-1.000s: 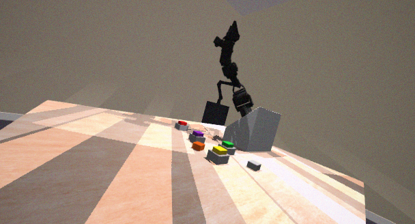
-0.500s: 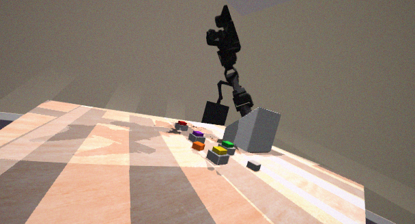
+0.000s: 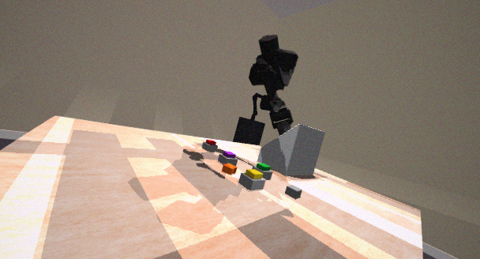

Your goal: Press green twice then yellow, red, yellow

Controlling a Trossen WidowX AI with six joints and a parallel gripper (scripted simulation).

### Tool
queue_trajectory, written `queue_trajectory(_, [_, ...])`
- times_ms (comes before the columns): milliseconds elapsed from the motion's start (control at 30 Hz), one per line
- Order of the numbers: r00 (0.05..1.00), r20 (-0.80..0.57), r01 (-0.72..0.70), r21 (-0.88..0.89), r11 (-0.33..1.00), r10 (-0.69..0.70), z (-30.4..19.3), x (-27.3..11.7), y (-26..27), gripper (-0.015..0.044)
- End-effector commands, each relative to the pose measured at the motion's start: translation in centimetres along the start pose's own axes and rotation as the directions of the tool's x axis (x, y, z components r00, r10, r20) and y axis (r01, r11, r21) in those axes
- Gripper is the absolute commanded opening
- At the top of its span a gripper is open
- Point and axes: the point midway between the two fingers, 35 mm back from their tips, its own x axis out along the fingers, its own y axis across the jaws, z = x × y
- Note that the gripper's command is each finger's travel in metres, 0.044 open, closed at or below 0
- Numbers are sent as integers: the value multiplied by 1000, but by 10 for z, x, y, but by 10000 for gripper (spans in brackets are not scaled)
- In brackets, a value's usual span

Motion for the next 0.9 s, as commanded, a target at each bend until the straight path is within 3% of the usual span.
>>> queue_trajectory(0, [866,25,475,-360,803,-500,-20,17,-80,400])
queue_trajectory(100, [725,82,614,-526,588,-684,-23,10,-114,400])
queue_trajectory(200, [647,119,652,-597,467,-753,-22,5,-127,400])
queue_trajectory(567, [642,121,654,-602,458,-757,-22,4,-128,400])
queue_trajectory(733, [641,122,655,-602,457,-757,-15,38,-167,269])
queue_trajectory(867, [640,123,656,-601,456,-758,-14,44,-175,164])
